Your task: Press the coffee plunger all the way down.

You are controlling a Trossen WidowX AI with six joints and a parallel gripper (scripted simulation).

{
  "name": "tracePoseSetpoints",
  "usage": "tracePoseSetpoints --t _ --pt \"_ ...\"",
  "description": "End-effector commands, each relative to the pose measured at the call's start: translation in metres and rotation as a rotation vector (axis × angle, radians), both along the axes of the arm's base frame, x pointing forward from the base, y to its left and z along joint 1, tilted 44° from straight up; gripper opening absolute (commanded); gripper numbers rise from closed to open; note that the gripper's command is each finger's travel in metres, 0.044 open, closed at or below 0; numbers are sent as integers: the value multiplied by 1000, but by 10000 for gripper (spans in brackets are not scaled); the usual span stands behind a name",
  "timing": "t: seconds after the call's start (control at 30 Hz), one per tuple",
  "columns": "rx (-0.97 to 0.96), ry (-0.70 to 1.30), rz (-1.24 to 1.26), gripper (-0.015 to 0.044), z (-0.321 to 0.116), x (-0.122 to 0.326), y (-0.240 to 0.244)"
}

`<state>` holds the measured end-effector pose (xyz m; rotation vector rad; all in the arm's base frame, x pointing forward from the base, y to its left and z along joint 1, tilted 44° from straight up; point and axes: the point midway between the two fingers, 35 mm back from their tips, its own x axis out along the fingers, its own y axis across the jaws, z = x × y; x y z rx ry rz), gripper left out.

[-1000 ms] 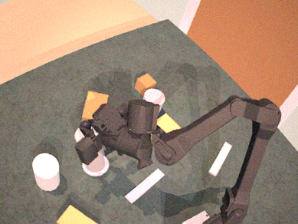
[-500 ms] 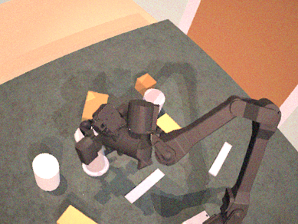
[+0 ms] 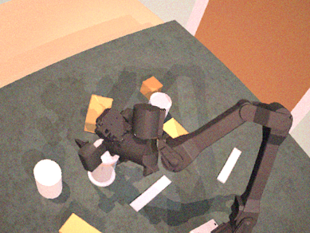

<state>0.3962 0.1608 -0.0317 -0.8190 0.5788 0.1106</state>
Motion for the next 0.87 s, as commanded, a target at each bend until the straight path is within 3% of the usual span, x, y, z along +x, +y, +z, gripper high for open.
tracePoseSetpoints --t 0.0,0.27,0.83 --pt "2 1 -4 440 8 -5 5" --pt "-6 7 -14 440 70 -51 32" --pt "-7 7 -14 440 69 -52 32"
